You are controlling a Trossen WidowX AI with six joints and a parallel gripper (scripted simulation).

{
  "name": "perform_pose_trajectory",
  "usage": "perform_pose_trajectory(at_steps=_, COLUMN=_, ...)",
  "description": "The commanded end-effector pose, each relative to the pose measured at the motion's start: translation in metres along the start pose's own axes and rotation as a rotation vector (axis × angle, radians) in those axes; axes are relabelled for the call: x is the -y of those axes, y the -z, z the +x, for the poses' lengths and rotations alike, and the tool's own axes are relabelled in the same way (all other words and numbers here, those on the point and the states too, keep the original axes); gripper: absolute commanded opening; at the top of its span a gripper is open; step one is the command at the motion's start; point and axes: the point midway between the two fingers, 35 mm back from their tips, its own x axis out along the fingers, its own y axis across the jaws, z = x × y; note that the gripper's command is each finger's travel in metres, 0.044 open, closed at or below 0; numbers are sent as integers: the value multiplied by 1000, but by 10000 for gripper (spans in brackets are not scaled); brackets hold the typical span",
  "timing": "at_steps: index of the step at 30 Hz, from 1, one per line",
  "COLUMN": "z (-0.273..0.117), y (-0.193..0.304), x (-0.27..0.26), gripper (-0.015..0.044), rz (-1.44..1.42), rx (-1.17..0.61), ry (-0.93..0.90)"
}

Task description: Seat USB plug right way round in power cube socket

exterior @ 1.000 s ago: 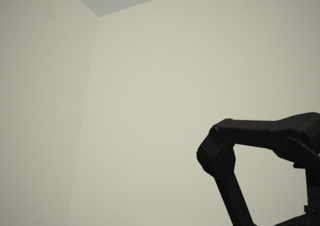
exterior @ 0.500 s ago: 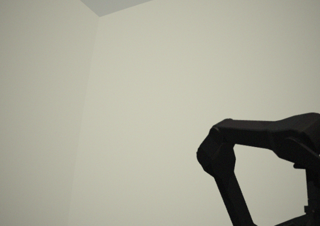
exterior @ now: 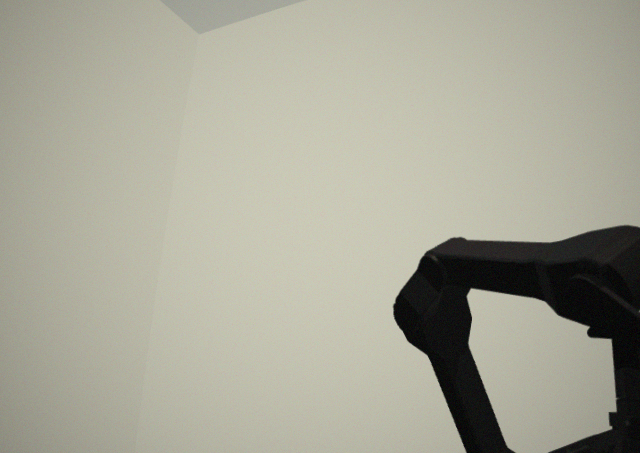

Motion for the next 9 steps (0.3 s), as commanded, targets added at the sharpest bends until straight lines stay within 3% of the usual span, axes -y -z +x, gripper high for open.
perform_pose_trajectory(at_steps=1, z=-3, y=0, x=0, gripper=95, rz=1, rx=0, ry=0)
perform_pose_trajectory(at_steps=9, z=-11, y=0, x=0, gripper=95, rz=1, rx=0, ry=0)
